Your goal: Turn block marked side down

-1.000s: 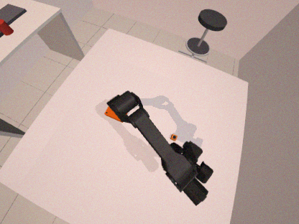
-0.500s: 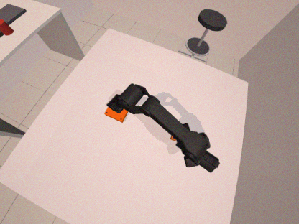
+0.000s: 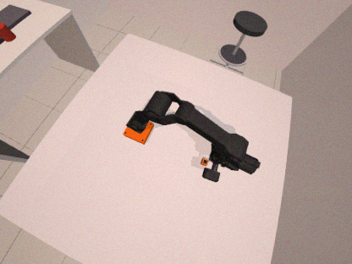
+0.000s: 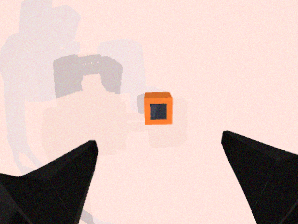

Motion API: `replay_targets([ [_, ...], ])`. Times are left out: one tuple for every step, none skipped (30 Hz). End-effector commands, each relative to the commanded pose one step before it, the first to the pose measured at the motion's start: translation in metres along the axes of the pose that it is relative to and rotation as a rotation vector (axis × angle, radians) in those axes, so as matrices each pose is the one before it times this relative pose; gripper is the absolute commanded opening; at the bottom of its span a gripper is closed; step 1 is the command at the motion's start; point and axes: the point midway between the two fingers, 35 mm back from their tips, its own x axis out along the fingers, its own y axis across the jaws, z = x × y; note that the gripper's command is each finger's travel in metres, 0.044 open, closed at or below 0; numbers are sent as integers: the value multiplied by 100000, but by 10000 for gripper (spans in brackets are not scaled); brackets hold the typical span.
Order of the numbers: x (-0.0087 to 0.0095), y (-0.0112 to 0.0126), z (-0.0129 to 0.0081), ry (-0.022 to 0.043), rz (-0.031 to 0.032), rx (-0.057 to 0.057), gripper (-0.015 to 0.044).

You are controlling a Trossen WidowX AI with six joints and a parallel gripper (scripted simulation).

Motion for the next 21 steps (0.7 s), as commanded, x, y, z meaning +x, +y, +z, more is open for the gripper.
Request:
replay_targets([
  [154, -140, -372, 1757, -2231, 4237, 440],
  [0, 0, 0, 0, 0, 0, 440],
  [0, 0, 0, 0, 0, 0, 440],
  [282, 0, 16, -1, -1, 0, 440],
  [845, 0, 32, -2, -3, 0, 440],
  [1263, 2, 2, 2, -4, 0, 440],
  [838, 3, -29, 4, -3, 0, 440],
  [278, 1, -15, 2, -1, 0, 440],
  [0, 0, 0, 0, 0, 0, 440],
  [0, 0, 0, 0, 0, 0, 440],
  [0, 0, 0, 0, 0, 0, 440],
  [188, 6, 20, -1, 0, 0, 440],
  [563, 19, 54, -3, 0, 0, 440],
  [562, 20, 44, -2, 0, 0, 440],
  [187, 7, 12, -1, 0, 0, 440],
  [0, 0, 0, 0, 0, 0, 440],
  [0, 0, 0, 0, 0, 0, 440],
  [27, 0, 1, 0, 0, 0, 440],
  [82, 0, 4, 0, 0, 0, 440],
  [136, 0, 6, 0, -1, 0, 440],
  [165, 0, 6, 0, -1, 0, 440],
])
